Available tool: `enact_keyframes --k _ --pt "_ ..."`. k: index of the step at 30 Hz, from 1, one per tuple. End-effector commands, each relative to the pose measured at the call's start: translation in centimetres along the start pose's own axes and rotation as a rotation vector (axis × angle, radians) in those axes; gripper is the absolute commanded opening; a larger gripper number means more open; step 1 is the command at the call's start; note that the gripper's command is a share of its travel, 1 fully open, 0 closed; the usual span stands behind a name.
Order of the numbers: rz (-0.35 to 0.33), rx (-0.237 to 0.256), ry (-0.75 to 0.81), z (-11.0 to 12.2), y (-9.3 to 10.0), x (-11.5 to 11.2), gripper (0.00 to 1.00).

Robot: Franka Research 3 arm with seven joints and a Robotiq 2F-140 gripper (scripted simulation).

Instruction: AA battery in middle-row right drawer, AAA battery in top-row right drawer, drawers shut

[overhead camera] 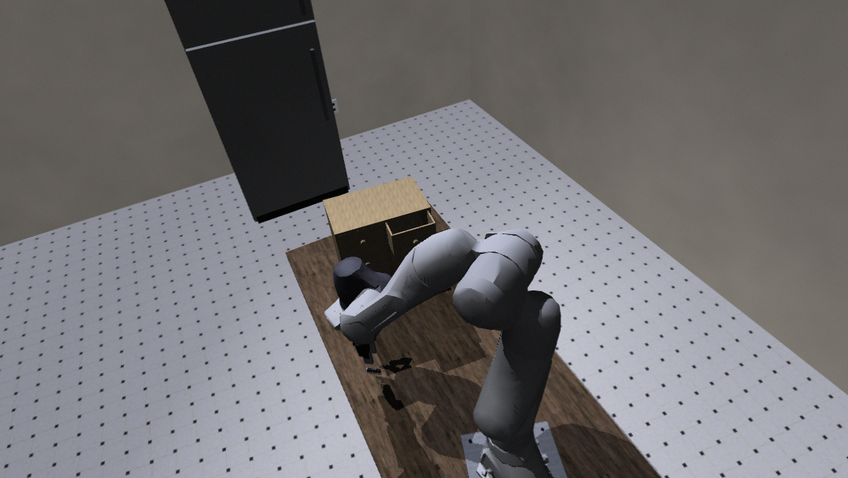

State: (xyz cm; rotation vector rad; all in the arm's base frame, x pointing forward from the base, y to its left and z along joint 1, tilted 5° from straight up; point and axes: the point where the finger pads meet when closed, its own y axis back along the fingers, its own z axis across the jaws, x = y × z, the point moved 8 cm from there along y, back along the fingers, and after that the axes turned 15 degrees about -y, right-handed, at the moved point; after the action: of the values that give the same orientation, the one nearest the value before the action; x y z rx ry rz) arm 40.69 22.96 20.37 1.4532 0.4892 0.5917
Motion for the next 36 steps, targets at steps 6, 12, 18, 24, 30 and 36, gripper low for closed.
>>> enact_keyframes --k 6,12,18,24,30,36 --pt "-0.002 -0.002 0.028 -0.27 -0.23 -0.01 0.2" --pt "-0.002 -0.002 0.031 -0.3 -0.26 -0.01 0.15" --pt "-0.002 -0.002 0.031 -0.3 -0.26 -0.01 0.15" --pt "-0.002 -0.002 0.031 -0.3 -0.26 -0.01 0.15" --pt "-0.002 -0.002 0.031 -0.3 -0.26 -0.01 0.15" --pt "-0.002 -0.002 0.031 -0.3 -0.46 -0.01 0.15"
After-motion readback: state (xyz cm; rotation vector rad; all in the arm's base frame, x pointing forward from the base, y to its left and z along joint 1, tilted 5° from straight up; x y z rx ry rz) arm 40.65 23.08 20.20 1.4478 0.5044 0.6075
